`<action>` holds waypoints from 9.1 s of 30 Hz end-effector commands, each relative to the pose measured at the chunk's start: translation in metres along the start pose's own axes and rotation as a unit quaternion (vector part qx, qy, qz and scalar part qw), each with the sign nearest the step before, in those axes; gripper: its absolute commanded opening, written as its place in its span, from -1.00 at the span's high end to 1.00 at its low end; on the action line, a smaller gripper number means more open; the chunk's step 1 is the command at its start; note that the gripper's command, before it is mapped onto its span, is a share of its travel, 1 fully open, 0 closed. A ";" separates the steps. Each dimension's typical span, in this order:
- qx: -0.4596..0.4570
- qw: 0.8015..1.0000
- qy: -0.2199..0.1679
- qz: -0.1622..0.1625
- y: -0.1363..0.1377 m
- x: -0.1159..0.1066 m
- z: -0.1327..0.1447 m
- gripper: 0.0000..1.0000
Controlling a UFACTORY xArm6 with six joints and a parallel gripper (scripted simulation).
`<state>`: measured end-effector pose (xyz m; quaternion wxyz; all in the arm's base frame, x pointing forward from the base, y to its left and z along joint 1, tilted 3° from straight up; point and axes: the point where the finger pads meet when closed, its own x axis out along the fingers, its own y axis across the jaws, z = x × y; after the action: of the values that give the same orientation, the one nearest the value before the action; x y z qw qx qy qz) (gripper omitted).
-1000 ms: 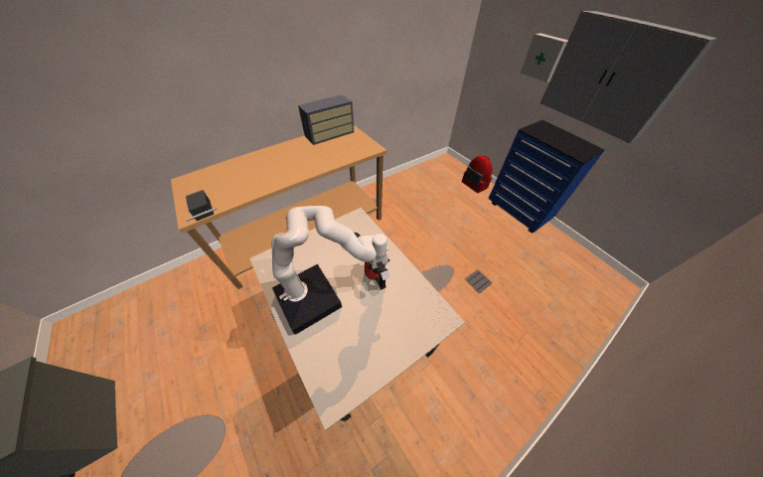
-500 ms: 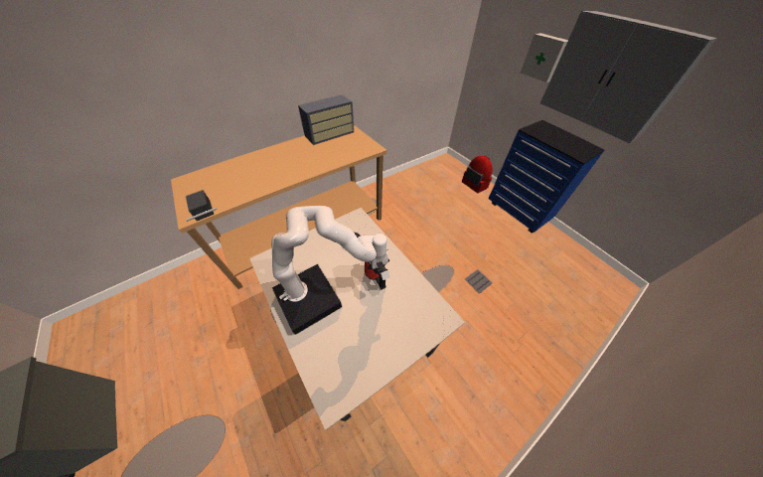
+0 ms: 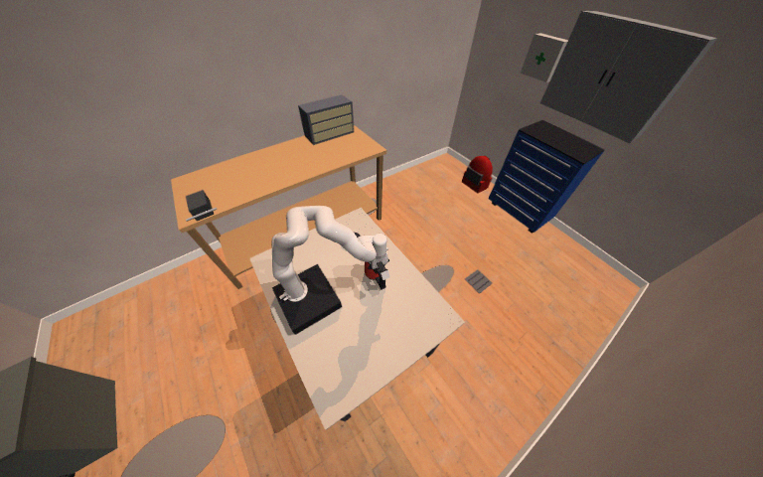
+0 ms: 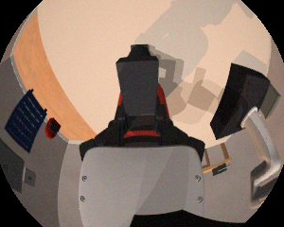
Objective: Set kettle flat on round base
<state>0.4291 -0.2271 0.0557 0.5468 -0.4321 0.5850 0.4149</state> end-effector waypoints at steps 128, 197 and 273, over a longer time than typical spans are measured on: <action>0.000 1.000 0.000 -0.002 -0.002 -0.055 0.004 1.00; 0.000 1.000 0.000 -0.002 0.000 -0.055 0.024 1.00; 0.000 1.000 0.000 -0.002 0.023 -0.055 0.230 1.00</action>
<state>0.4699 -0.0059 0.0963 0.5461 -0.4324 0.5855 0.4148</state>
